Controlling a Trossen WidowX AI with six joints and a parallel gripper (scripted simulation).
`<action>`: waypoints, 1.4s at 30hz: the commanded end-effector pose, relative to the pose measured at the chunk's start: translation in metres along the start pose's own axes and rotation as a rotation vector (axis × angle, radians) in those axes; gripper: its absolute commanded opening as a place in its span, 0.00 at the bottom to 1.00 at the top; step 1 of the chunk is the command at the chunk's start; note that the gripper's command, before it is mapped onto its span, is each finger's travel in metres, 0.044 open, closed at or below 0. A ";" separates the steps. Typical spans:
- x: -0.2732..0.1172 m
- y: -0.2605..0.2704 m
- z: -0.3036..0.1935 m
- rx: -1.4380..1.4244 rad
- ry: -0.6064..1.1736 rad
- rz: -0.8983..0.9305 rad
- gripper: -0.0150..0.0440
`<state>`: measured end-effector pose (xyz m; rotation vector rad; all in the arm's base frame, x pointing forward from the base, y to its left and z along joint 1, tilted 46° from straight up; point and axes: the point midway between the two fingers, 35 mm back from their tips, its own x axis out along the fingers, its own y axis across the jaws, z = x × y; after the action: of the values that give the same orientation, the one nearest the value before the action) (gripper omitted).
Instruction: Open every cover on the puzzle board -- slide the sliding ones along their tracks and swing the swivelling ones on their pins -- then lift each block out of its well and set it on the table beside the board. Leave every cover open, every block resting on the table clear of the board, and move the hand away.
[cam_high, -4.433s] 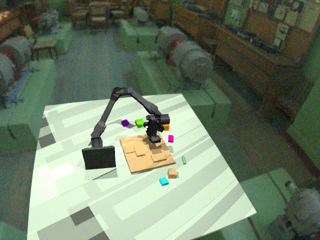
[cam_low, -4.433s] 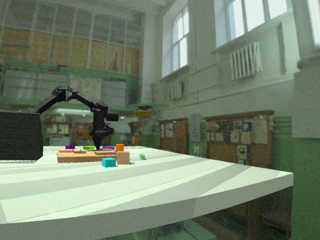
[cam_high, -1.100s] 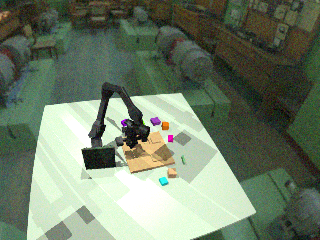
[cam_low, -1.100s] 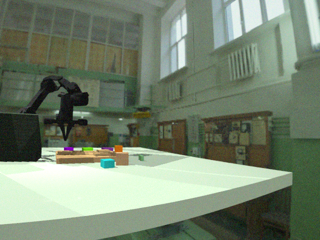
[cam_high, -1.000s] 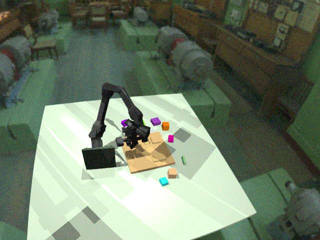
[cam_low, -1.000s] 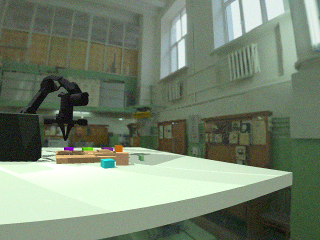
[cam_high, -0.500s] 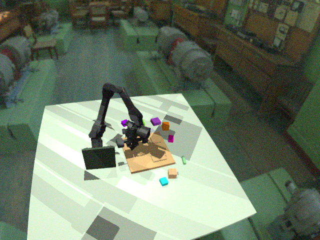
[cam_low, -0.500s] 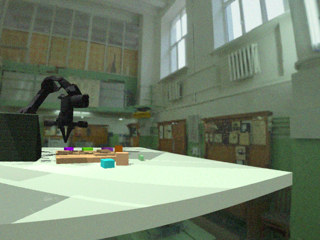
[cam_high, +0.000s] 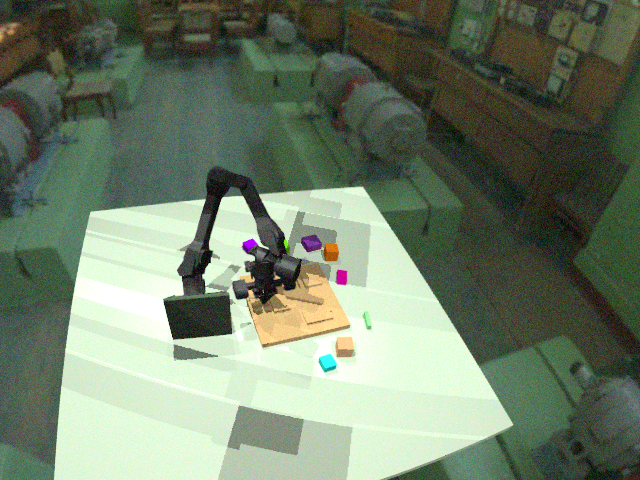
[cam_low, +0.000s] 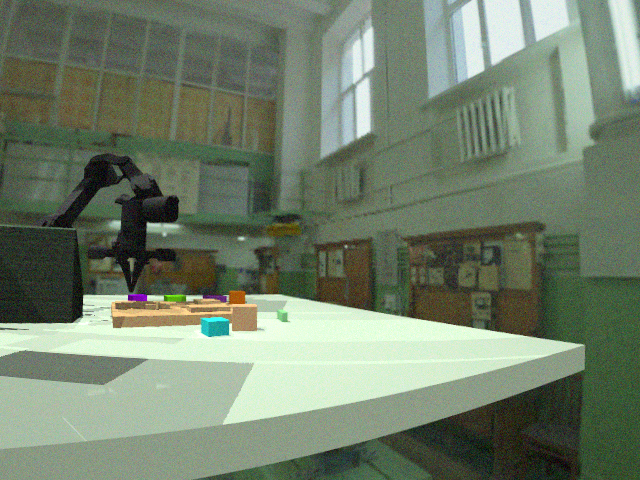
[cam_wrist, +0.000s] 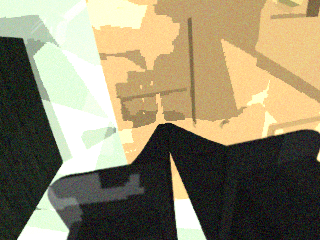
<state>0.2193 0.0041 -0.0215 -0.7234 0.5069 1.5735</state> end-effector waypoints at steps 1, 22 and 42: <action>0.006 0.001 0.001 0.006 -0.007 0.000 0.25; 0.027 0.002 0.002 0.006 -0.009 0.000 0.25; 0.035 0.001 0.010 0.006 -0.008 0.000 0.25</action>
<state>0.2149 0.0328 -0.0416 -0.7128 0.5088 1.5778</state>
